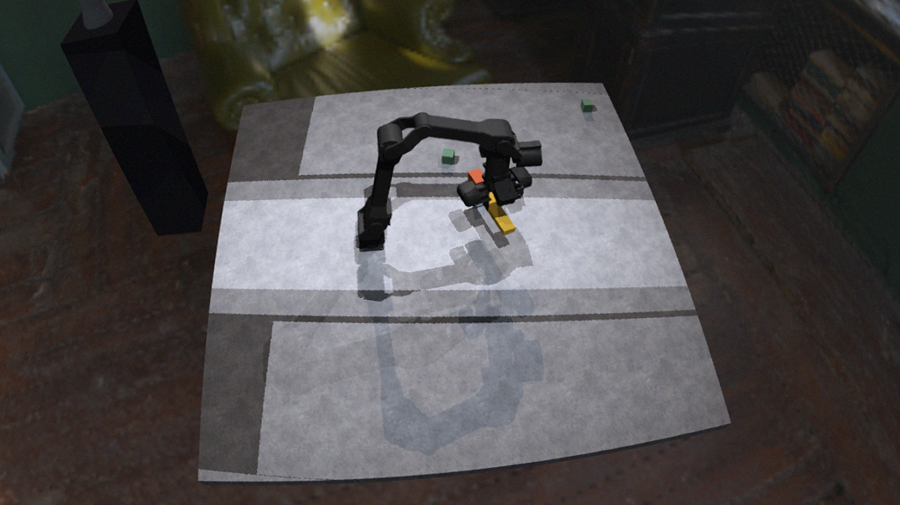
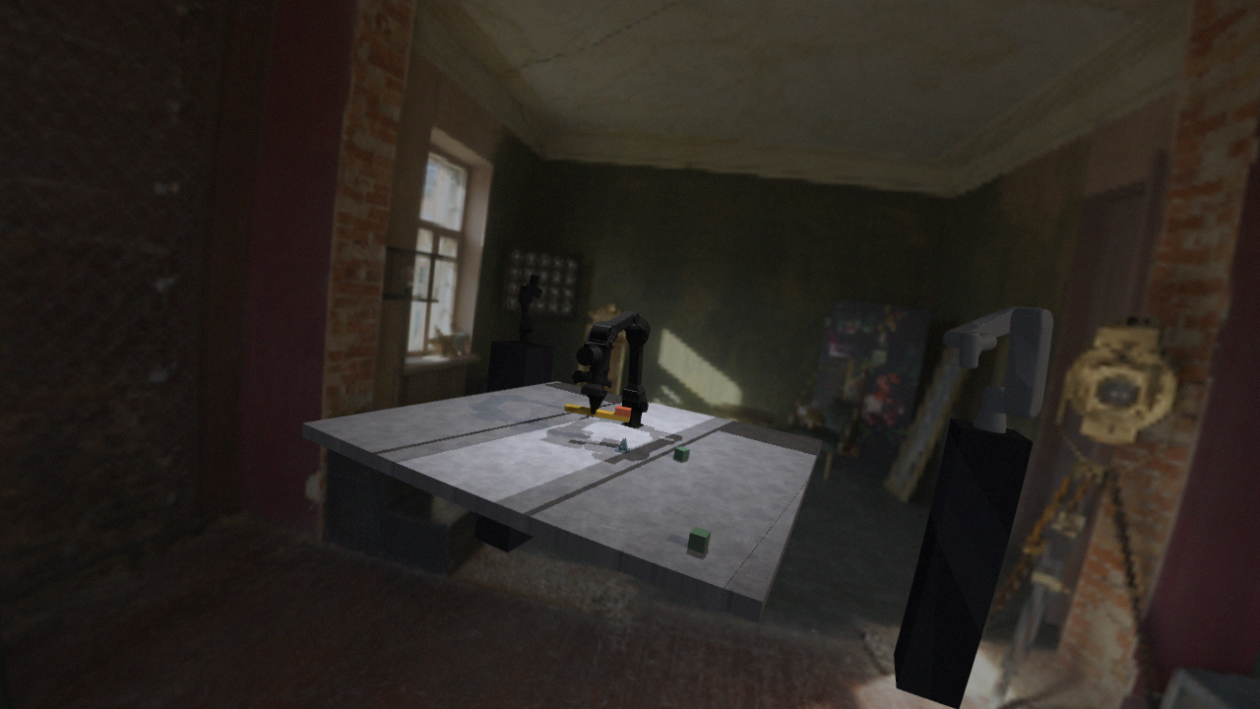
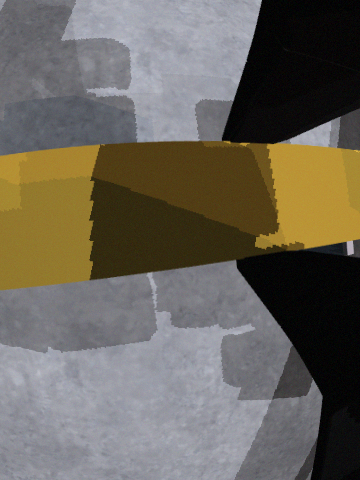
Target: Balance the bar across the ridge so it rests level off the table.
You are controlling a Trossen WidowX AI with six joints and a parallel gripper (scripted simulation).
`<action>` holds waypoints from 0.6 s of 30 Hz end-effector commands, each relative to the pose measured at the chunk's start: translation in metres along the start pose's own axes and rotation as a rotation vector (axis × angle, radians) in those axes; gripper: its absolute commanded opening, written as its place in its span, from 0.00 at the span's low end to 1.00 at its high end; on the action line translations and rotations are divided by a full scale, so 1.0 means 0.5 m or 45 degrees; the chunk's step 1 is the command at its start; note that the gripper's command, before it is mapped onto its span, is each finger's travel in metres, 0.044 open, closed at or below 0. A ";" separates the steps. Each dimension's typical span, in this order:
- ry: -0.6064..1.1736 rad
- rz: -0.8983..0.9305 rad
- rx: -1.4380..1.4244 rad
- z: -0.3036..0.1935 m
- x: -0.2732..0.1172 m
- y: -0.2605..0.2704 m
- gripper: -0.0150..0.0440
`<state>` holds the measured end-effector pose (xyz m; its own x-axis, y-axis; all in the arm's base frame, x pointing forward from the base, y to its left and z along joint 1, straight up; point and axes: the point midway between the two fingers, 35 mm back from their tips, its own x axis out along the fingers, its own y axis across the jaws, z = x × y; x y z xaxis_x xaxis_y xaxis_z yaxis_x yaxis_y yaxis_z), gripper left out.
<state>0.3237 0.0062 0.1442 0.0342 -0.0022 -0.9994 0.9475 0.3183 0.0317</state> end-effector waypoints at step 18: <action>0.014 0.004 -0.043 -0.155 -0.004 0.037 0.25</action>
<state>0.3180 0.0758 0.1448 0.0328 0.0048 -0.9994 0.9357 0.3514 0.0324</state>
